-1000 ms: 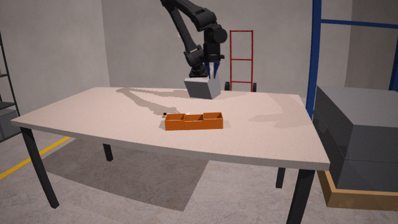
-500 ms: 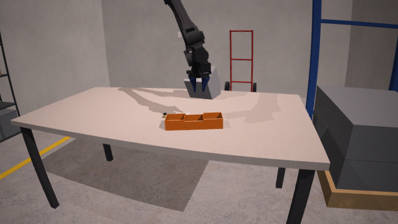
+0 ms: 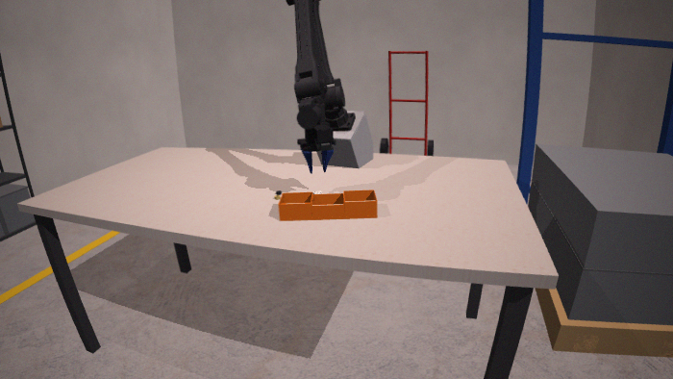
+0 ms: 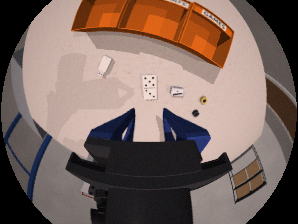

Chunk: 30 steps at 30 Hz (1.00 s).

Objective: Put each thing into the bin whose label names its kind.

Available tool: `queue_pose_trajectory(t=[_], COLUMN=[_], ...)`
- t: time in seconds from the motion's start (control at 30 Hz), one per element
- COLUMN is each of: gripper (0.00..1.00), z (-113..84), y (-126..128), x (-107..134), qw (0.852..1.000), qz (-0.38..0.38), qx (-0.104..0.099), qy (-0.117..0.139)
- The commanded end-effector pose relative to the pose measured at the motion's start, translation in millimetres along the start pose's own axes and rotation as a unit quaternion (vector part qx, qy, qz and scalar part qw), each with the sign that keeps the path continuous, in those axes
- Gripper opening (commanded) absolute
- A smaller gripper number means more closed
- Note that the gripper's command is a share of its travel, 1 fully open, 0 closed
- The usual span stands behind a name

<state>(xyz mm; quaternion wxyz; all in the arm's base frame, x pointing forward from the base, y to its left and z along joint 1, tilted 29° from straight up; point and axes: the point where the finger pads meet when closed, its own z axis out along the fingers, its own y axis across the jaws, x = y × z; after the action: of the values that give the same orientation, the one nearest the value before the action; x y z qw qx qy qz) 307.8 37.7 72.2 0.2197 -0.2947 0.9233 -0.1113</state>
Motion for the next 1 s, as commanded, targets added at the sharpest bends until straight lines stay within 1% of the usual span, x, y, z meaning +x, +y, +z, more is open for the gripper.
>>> queue_pose_trajectory(t=[0.0,0.03,0.17,0.23,0.27,0.3,0.4,0.43,0.6,0.67,0.7,0.77,0.8,0.83,0.87,0.9,0.93,0.97], gripper=[0.4,0.4,0.4,0.4,0.4,0.4,0.4,0.4,0.4,0.4,0.4,0.4,0.4,0.4,0.4,0.4,0.4,0.4], z=[4.0,-4.8,-5.5,-5.0,1.7,3.8,0.0,-3.2,-3.7,-3.5,-3.7,-3.3,-3.7,-3.7,-3.2,-2.8,-3.7,-3.8], y=[-7,-14,-11,-12,-6,-2,-5,-9,-8,-9,-8,-8,-8,-8,-7,-6,-7,-7], x=[-6,-29,-35,-34,-17,-9,-12,-19,-20,-16,-19,-13,-19,-19,-12,-11,-19,-19], qw=[0.999,0.999,0.999,0.999,0.999,0.999,0.999,0.999,0.999,0.999,0.999,0.999,0.999,0.999,0.999,0.999,0.999,0.999], qz=[-0.029,-0.032,-0.036,-0.033,-0.032,-0.034,-0.031,-0.028,-0.027,-0.027,-0.027,-0.027,-0.027,-0.027,-0.027,-0.027,-0.027,-0.027], qx=[0.002,0.009,0.007,0.009,0.003,-0.001,0.003,0.007,0.006,0.008,0.006,0.008,0.006,0.006,0.007,0.007,0.006,0.006], qy=[-0.014,-0.033,-0.034,-0.033,-0.017,-0.009,-0.017,-0.024,-0.025,-0.024,-0.025,-0.024,-0.025,-0.025,-0.023,-0.023,-0.025,-0.025])
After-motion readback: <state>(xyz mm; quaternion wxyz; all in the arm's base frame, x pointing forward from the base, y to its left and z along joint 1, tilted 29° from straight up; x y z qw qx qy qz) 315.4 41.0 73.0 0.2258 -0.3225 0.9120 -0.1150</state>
